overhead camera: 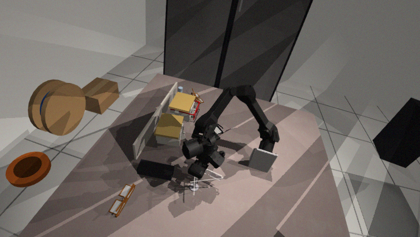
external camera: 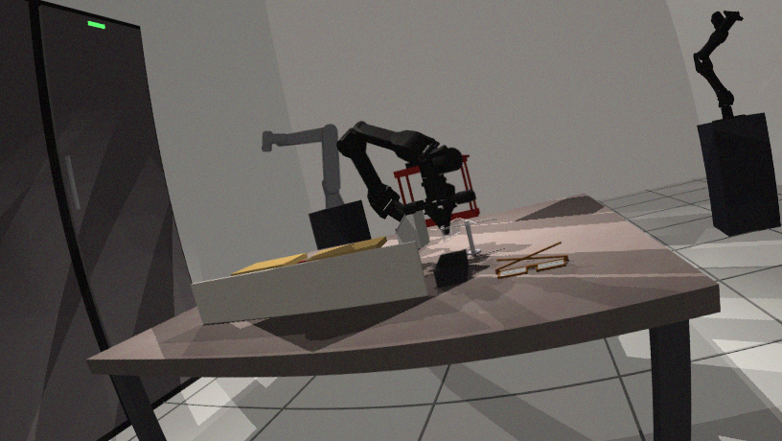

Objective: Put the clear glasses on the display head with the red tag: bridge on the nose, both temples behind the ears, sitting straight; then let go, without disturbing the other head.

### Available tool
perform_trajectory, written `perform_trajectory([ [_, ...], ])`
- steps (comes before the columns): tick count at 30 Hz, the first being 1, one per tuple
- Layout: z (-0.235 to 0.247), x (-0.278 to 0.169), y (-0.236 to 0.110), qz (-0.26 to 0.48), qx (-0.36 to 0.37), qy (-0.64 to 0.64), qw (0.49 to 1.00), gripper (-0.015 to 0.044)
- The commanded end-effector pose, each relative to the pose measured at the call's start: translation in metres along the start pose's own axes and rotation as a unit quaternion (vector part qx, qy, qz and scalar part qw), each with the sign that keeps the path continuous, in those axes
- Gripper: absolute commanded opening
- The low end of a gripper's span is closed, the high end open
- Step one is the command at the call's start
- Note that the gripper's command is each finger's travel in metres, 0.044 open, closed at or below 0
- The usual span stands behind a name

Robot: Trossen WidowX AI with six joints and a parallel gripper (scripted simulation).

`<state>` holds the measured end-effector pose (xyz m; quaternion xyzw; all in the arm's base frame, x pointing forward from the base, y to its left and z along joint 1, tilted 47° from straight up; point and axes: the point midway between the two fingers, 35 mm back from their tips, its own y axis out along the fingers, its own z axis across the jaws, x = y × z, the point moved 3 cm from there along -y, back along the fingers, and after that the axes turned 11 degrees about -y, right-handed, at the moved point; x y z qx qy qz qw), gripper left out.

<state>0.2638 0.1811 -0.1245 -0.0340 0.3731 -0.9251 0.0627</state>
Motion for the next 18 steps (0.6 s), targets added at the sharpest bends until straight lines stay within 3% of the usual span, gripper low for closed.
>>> perform_trajectory([
  [1,0.0008,0.0033,0.0011,-0.003,0.001,0.001,1.0,0.0],
  [18,0.0027,0.0116,0.0011,-0.003,0.001,0.0,1.0,0.0],
])
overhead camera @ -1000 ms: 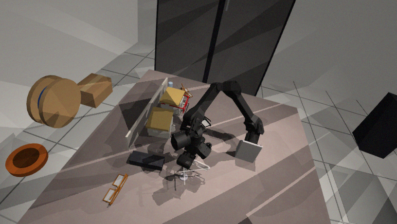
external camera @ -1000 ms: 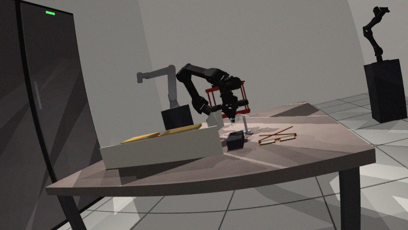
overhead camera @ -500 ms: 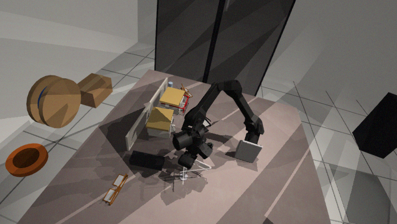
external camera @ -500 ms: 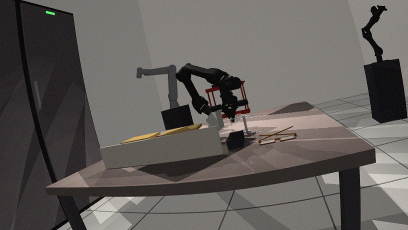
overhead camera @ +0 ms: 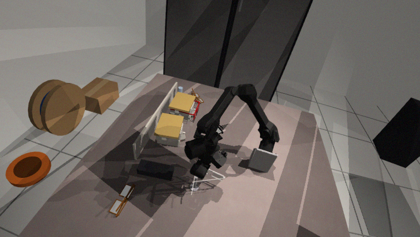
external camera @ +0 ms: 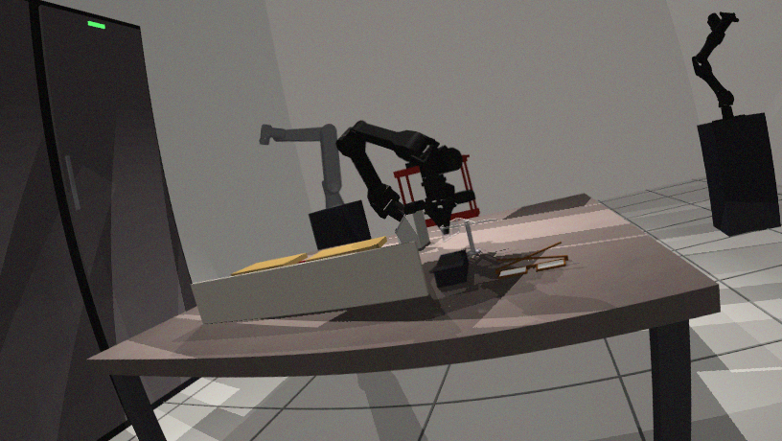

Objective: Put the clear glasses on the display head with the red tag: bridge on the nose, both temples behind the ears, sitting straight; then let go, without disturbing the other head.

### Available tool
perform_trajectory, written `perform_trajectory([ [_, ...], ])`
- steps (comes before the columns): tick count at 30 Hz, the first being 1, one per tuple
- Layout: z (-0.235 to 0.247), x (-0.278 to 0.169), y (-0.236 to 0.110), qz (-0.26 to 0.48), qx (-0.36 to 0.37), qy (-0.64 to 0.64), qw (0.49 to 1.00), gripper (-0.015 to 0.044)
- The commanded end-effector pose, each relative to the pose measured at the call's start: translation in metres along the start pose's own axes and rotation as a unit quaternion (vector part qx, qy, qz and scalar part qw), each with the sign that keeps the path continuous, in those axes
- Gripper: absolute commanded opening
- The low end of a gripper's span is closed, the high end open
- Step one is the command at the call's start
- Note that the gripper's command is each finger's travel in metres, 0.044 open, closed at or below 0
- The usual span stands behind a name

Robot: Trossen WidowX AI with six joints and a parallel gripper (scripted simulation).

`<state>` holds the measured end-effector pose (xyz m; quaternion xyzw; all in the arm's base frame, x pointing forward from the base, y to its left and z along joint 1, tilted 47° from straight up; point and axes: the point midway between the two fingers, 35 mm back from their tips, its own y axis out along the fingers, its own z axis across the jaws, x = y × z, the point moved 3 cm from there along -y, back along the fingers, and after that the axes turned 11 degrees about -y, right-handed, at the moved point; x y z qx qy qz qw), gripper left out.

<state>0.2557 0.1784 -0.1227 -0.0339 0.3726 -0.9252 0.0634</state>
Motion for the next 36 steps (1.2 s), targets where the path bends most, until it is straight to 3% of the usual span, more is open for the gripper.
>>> perform_trajectory([
  [1,0.001,0.004,0.001,-0.004,0.0,0.001,1.0,0.0],
  [36,0.002,0.022,0.001,-0.004,0.0,0.0,1.0,0.0],
])
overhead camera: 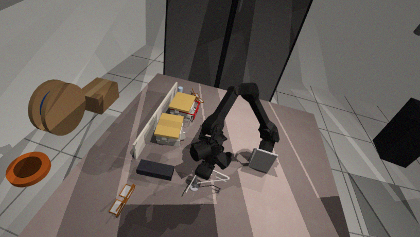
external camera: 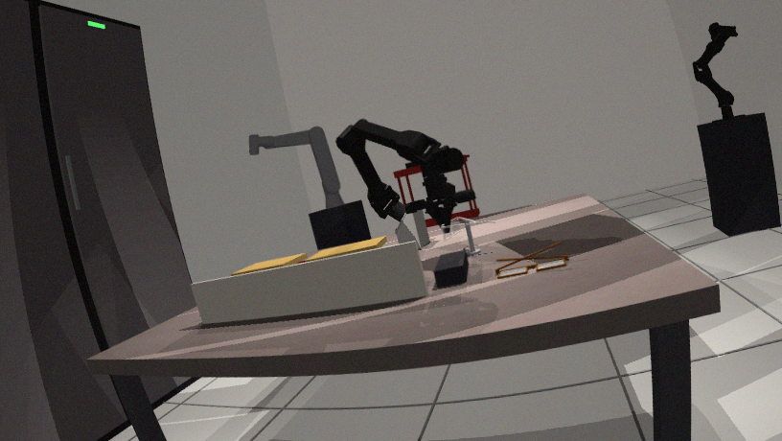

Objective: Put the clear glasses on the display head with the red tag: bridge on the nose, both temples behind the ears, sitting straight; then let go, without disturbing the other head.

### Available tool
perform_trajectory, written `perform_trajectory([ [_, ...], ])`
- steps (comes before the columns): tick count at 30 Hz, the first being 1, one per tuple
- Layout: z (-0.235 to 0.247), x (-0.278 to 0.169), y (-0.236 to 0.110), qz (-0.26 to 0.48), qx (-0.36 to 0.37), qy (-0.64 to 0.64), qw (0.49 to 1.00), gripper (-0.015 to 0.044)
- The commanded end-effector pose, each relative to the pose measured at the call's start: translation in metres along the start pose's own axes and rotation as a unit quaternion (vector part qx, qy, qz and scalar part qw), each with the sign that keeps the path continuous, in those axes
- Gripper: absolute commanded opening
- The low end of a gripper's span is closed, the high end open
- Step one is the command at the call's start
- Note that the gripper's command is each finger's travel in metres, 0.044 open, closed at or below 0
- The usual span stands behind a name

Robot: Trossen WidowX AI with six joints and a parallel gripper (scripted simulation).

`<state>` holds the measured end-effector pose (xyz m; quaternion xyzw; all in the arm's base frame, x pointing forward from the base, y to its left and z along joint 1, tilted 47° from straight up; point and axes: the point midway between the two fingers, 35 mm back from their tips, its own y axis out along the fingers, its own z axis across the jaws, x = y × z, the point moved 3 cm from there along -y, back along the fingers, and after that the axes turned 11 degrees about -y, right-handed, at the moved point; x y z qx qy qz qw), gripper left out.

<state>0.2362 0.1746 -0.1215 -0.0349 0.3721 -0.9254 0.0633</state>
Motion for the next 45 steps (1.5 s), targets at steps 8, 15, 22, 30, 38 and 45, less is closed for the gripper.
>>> perform_trajectory([
  [8,0.0,0.001,0.001,-0.004,0.0,0.001,1.0,0.0],
  [15,0.001,0.0,0.001,-0.004,0.0,0.001,1.0,0.0],
  [22,0.002,-0.005,0.001,-0.004,0.0,0.001,1.0,0.0],
  [30,0.001,-0.009,-0.018,-0.003,-0.001,0.001,1.0,0.0],
  [38,0.003,-0.011,-0.059,-0.004,-0.001,0.001,1.0,0.0],
  [45,-0.002,-0.02,-0.06,-0.004,-0.002,0.001,1.0,0.0],
])
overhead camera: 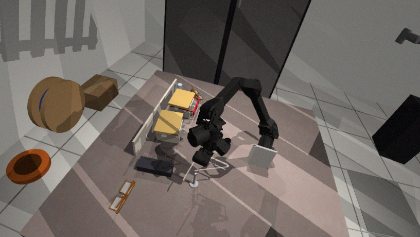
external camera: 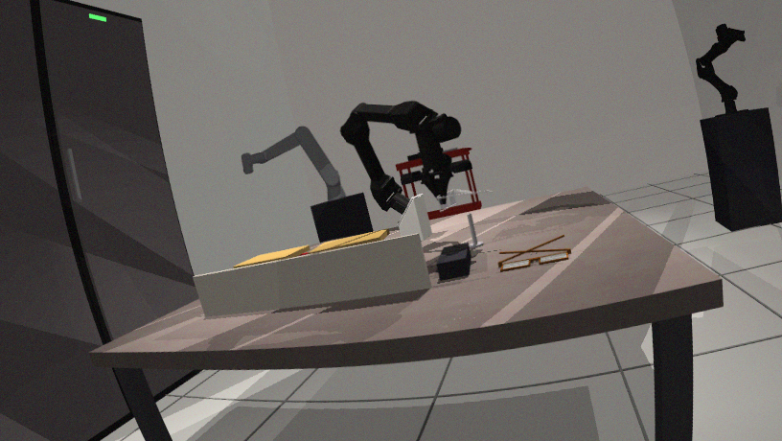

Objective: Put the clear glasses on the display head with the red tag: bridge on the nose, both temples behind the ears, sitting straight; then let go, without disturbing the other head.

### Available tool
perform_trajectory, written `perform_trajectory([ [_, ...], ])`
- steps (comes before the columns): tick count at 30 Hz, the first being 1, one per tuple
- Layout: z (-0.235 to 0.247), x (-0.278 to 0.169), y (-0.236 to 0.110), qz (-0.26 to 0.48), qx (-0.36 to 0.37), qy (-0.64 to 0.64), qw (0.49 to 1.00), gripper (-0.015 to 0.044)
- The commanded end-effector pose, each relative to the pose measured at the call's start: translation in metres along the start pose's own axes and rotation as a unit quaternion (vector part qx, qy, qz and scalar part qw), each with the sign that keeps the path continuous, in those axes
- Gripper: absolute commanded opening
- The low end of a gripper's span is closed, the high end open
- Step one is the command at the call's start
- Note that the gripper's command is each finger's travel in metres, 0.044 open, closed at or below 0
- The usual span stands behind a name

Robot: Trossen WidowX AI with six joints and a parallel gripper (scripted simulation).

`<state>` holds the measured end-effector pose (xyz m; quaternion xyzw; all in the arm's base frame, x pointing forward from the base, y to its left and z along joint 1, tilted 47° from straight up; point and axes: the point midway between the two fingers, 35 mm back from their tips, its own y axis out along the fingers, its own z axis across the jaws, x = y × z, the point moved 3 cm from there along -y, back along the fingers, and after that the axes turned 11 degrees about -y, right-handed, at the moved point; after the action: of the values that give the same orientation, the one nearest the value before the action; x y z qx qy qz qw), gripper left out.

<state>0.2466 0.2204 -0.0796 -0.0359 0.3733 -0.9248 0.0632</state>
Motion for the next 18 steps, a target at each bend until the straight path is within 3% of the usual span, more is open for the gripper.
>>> perform_trajectory([
  [1,-0.004,-0.007,0.0,-0.003,0.0,0.002,1.0,0.0],
  [18,-0.021,-0.049,0.0,-0.002,-0.001,0.003,1.0,0.0],
])
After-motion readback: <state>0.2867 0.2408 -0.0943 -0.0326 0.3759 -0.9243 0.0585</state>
